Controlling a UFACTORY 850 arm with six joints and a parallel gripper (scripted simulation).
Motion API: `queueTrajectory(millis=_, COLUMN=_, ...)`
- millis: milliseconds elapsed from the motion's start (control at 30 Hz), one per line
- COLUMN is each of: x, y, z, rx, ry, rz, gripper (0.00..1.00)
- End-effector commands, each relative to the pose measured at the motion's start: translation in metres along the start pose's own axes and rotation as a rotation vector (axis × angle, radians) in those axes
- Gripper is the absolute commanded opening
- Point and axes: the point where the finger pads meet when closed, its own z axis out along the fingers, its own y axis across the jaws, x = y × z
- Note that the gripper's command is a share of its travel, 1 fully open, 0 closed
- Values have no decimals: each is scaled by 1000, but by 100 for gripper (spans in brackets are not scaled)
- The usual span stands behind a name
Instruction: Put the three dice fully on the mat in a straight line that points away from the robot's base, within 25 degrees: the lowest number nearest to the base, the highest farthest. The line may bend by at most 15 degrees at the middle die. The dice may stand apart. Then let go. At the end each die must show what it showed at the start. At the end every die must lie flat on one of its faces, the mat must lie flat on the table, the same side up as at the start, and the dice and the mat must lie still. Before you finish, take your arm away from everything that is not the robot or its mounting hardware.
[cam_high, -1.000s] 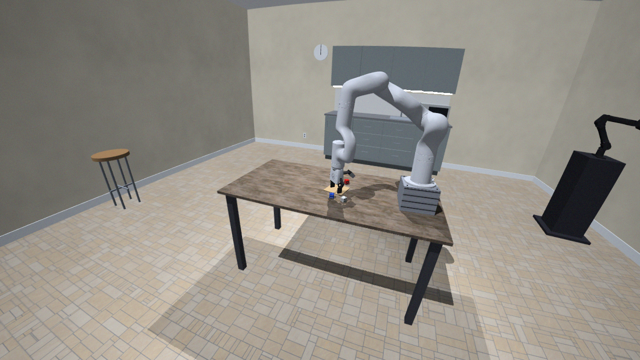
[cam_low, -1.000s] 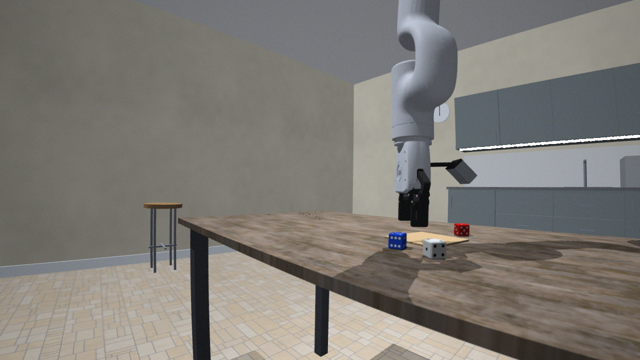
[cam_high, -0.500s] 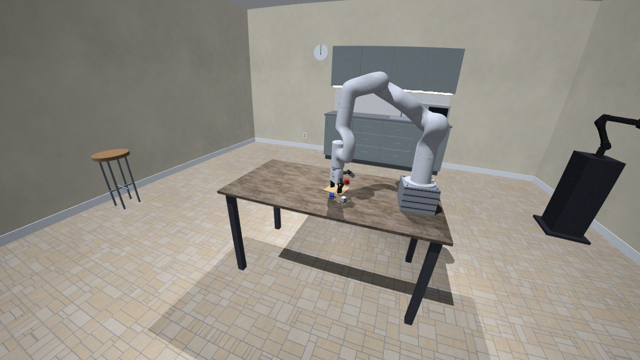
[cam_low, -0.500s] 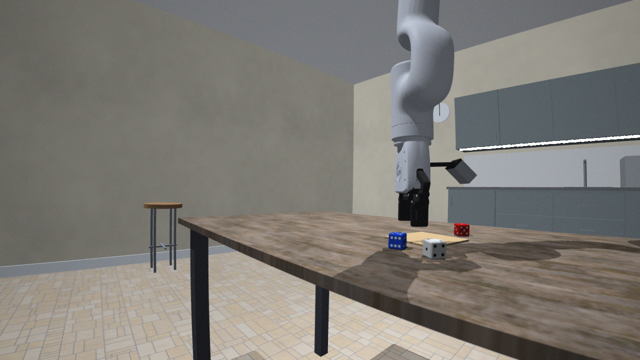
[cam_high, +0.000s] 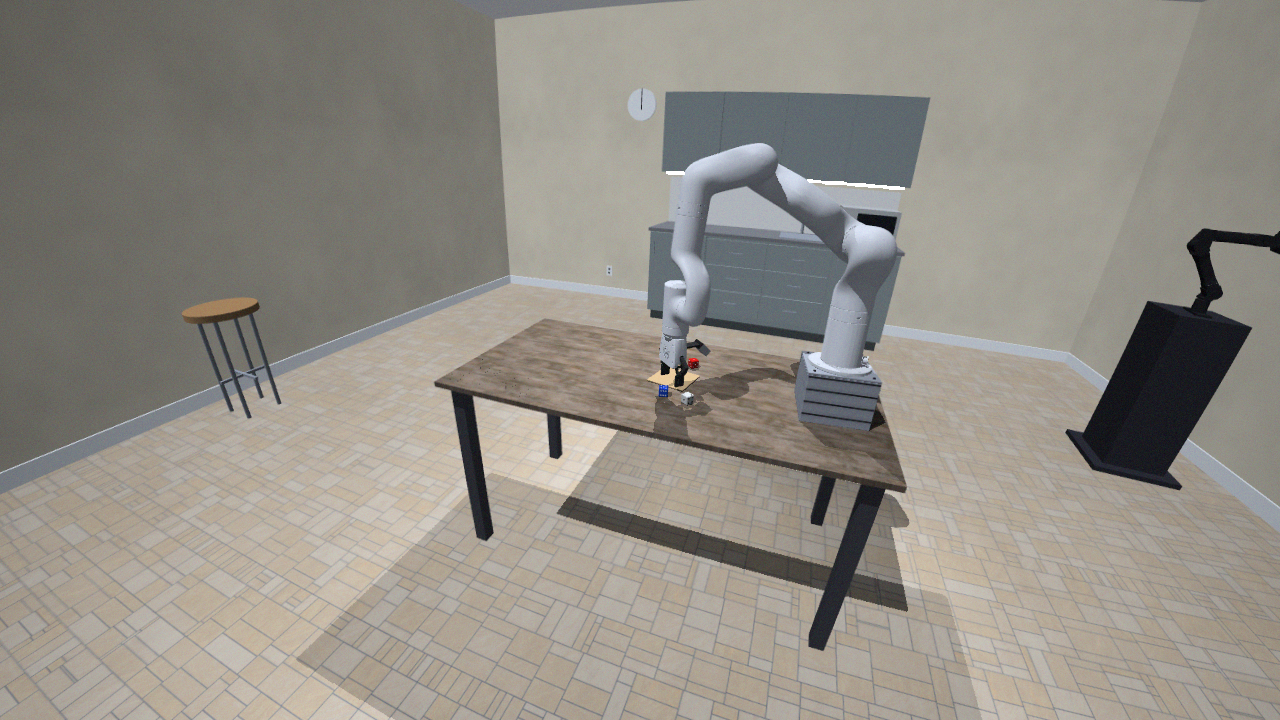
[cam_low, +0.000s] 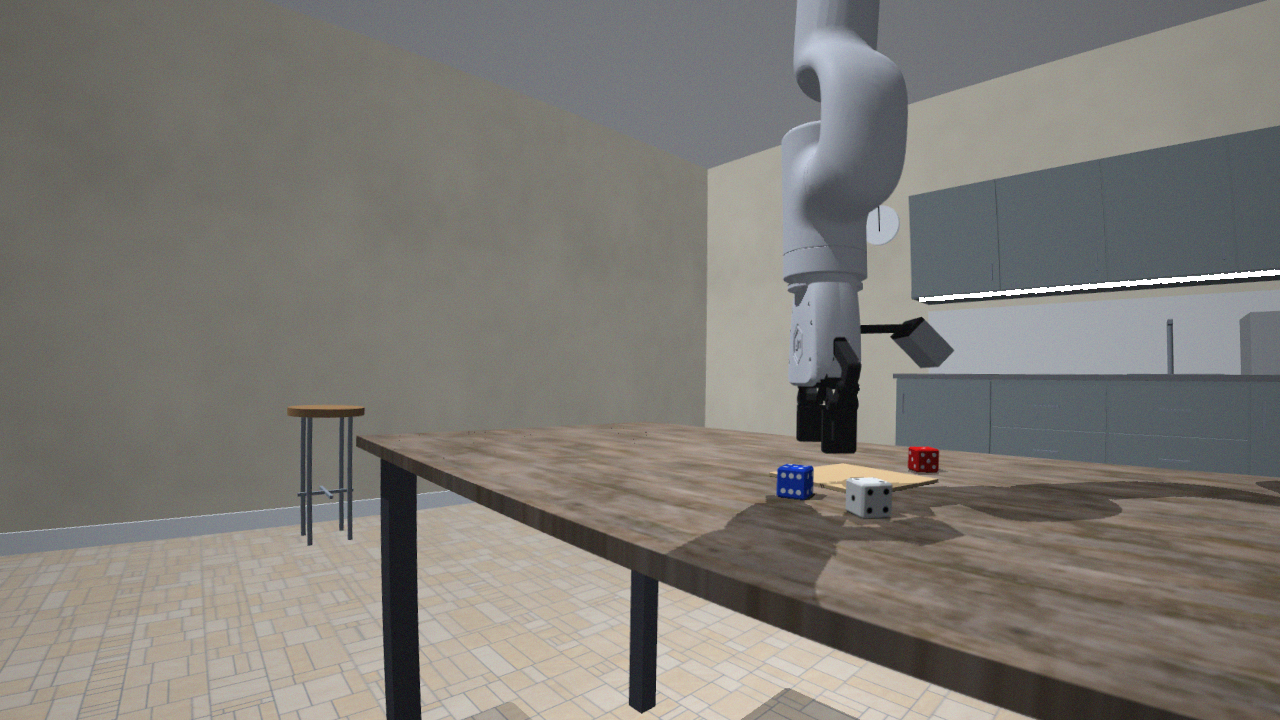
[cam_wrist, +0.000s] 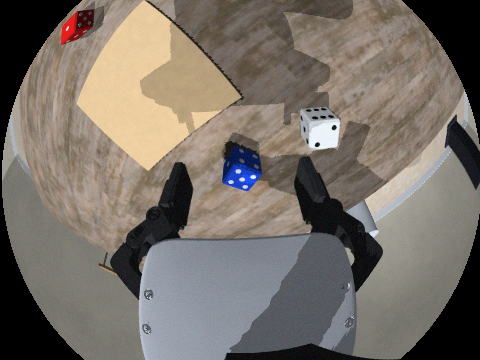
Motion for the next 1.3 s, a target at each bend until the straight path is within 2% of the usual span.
queueTrajectory(millis=0, x=-1, y=0, z=-1, rx=1, ry=-1, rz=0, gripper=100)
queueTrajectory(millis=1267, x=28, y=44, z=-1, rx=1, ry=-1, rz=0, gripper=100)
